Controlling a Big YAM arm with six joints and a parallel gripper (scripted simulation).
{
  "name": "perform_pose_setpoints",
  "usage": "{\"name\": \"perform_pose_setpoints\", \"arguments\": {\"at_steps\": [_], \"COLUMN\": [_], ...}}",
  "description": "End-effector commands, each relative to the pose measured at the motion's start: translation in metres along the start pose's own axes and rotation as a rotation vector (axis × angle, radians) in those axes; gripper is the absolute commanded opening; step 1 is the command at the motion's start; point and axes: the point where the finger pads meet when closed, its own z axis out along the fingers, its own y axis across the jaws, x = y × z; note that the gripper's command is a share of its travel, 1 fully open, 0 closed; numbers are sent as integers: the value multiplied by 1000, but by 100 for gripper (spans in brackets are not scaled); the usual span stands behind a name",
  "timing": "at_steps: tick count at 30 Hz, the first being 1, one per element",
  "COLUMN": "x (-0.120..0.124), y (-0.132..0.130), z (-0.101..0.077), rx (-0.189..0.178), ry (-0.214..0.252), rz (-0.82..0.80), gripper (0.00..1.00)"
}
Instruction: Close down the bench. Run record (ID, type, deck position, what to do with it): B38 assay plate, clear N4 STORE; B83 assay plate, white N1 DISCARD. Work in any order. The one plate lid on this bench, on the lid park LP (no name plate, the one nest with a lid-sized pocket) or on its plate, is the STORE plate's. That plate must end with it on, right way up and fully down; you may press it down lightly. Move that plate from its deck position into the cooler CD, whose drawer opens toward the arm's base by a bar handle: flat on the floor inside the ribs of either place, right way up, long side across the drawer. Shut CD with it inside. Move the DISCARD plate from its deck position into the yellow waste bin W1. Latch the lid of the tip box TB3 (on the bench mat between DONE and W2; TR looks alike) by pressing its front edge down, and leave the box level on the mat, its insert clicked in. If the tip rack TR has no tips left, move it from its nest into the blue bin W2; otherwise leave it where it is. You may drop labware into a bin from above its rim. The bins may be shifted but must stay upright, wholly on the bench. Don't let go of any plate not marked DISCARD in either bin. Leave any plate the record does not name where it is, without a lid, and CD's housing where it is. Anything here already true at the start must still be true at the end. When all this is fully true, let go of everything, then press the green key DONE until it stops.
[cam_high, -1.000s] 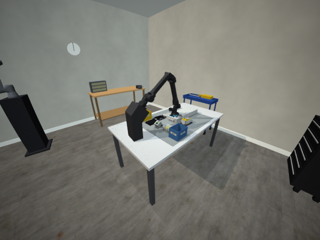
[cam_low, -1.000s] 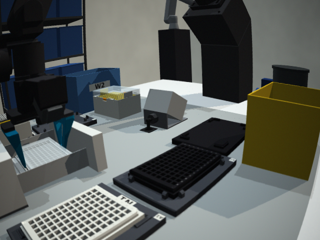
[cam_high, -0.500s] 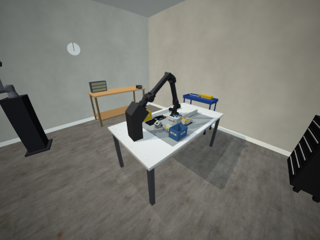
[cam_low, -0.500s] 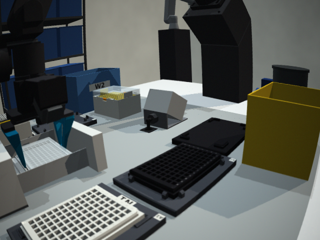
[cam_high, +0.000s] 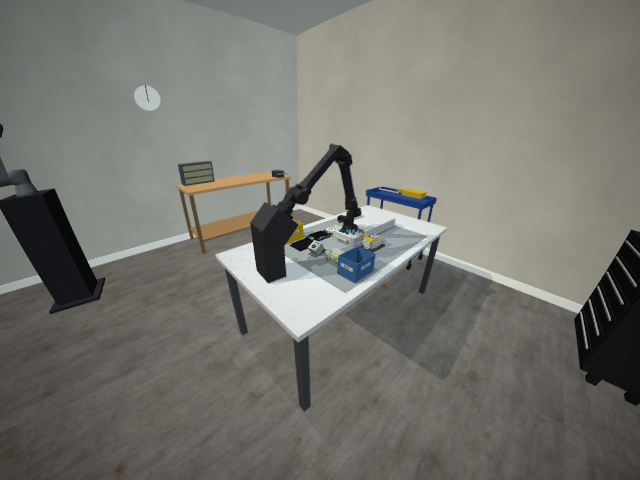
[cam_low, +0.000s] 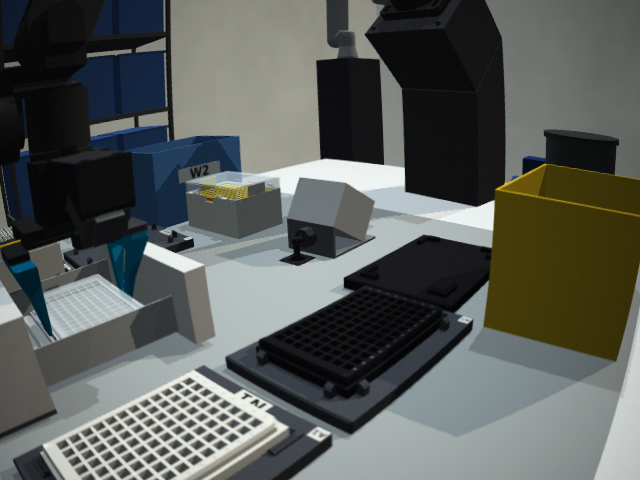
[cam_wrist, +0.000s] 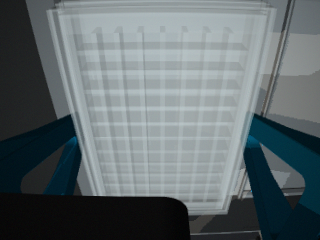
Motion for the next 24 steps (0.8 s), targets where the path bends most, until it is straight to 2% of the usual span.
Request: {"name": "perform_pose_setpoints", "arguments": {"at_steps": [1, 24], "x": [4, 4], "y": [-3, -1], "z": [7, 7], "rx": [5, 2], "ry": [-1, 0], "rz": [-4, -4], "gripper": [0, 0]}}
